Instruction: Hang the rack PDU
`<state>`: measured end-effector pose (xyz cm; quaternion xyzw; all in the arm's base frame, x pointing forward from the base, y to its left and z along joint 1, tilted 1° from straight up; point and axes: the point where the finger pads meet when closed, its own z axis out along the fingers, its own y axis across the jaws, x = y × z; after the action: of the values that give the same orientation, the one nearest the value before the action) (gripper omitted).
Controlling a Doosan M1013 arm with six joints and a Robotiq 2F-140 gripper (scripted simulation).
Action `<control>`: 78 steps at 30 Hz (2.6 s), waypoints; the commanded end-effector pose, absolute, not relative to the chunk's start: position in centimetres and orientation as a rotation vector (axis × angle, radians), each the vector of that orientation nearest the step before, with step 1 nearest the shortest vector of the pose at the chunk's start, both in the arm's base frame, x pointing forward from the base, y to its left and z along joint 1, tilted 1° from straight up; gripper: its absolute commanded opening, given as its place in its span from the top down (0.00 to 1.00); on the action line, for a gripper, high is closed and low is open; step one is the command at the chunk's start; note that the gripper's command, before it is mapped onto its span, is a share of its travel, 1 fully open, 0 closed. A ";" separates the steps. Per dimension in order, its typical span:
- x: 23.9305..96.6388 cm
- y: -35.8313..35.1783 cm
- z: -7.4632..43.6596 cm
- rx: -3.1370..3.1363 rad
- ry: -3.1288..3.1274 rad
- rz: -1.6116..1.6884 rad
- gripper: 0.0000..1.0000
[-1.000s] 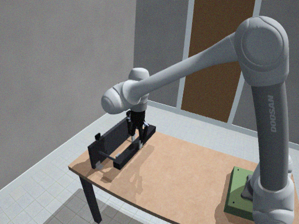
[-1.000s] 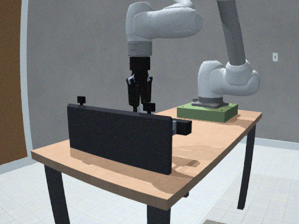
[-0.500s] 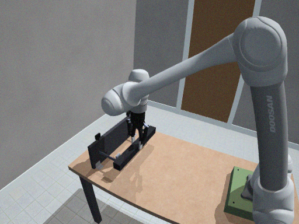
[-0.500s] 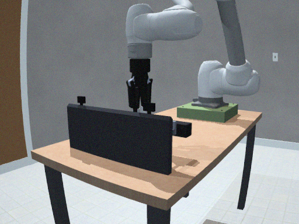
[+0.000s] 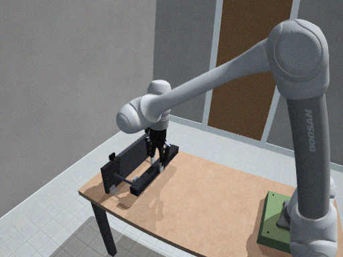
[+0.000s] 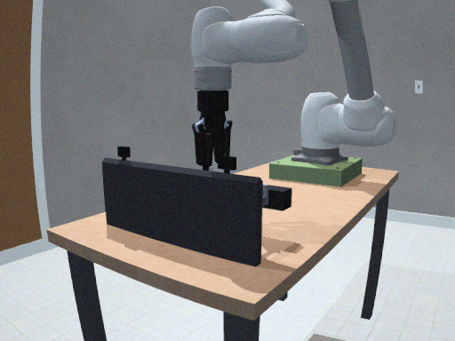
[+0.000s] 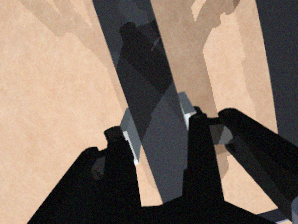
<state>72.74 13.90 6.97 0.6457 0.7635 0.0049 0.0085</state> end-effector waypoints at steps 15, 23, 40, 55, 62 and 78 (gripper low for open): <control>72.7 13.9 7.0 2.018 2.386 0.016 0.00; 72.7 13.9 7.0 2.018 2.386 0.016 0.00; 72.7 13.9 7.0 2.018 2.386 0.016 0.00; 72.7 13.9 7.9 2.018 2.386 0.016 0.00; 72.7 13.9 11.2 2.018 2.386 0.016 0.00; 72.6 13.9 13.4 2.018 2.386 0.016 0.00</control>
<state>72.59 13.92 13.37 0.6457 0.7635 0.0049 0.0085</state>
